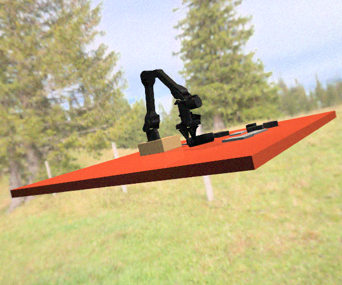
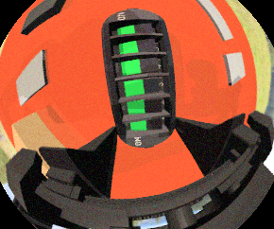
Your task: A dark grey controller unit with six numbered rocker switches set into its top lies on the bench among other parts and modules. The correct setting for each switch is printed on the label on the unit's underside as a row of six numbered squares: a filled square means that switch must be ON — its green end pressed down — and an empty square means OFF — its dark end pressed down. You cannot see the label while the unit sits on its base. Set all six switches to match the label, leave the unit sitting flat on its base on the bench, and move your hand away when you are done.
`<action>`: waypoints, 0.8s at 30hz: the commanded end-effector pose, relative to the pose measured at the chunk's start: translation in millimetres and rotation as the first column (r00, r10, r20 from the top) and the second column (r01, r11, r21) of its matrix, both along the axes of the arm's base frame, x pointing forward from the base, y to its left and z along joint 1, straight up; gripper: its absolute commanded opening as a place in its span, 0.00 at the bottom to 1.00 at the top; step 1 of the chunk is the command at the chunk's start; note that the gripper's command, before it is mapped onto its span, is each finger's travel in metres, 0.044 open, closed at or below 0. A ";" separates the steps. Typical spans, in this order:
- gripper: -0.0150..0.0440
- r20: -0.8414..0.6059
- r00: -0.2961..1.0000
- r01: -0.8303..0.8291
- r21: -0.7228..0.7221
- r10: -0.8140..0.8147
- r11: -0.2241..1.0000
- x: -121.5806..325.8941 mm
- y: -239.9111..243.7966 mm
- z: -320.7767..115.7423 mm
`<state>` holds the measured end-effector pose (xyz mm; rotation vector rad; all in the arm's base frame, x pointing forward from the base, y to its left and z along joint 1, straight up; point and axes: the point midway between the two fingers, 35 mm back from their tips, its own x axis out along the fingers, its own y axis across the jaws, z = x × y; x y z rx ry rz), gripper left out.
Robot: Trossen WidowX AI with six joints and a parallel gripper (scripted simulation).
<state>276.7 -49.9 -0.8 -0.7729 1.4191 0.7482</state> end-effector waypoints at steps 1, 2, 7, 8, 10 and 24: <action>0.26 0.003 1.000 -0.002 0.003 0.002 1.000 2.8 4.1 -0.1; 0.25 0.003 1.000 -0.002 0.003 0.002 1.000 3.2 4.9 -0.1; 0.25 0.004 1.000 -0.002 0.004 0.002 1.000 5.7 8.8 0.0; 0.25 0.004 1.000 -0.002 0.004 0.002 1.000 6.2 9.7 0.0; 0.25 0.004 1.000 -0.002 0.004 0.002 1.000 6.8 10.7 0.0; 0.25 0.004 1.000 -0.002 0.005 0.002 1.000 12.1 19.1 1.5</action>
